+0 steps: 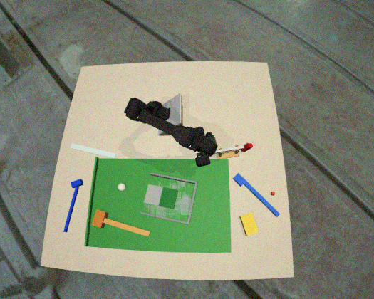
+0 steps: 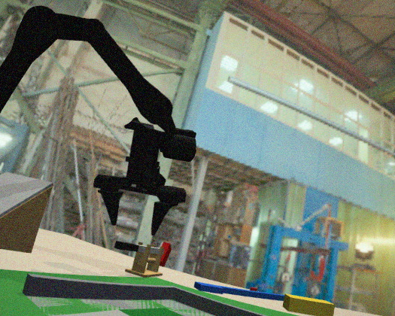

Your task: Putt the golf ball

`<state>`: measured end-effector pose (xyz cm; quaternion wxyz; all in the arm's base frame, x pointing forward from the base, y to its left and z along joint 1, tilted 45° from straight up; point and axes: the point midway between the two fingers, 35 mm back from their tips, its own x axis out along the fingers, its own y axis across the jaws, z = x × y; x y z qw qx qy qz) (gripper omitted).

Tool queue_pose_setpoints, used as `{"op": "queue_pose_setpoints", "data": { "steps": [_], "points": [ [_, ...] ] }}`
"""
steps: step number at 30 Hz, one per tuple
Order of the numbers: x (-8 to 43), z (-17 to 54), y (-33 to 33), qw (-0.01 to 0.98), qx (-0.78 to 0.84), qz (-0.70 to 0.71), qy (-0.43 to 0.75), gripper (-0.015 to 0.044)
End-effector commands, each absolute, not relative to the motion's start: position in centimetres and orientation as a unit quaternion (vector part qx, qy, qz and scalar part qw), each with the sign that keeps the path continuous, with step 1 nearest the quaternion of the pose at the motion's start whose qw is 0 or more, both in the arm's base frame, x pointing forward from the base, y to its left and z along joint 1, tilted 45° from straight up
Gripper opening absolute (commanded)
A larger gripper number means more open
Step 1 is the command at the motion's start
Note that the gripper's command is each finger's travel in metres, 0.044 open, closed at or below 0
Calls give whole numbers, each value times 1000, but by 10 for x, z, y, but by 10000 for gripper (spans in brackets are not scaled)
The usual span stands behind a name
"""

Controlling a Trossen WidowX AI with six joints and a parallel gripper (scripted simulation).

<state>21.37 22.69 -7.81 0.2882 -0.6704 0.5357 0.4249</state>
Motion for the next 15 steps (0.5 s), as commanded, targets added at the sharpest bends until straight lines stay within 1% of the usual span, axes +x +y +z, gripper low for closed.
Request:
{"op": "queue_pose_setpoints", "data": {
  "steps": [1, 15],
  "points": [
    [213, -89, 218, 282, -669, 429, 537, 440],
    [217, -111, 196, 282, -669, 428, 538, 440]
  ]
}}
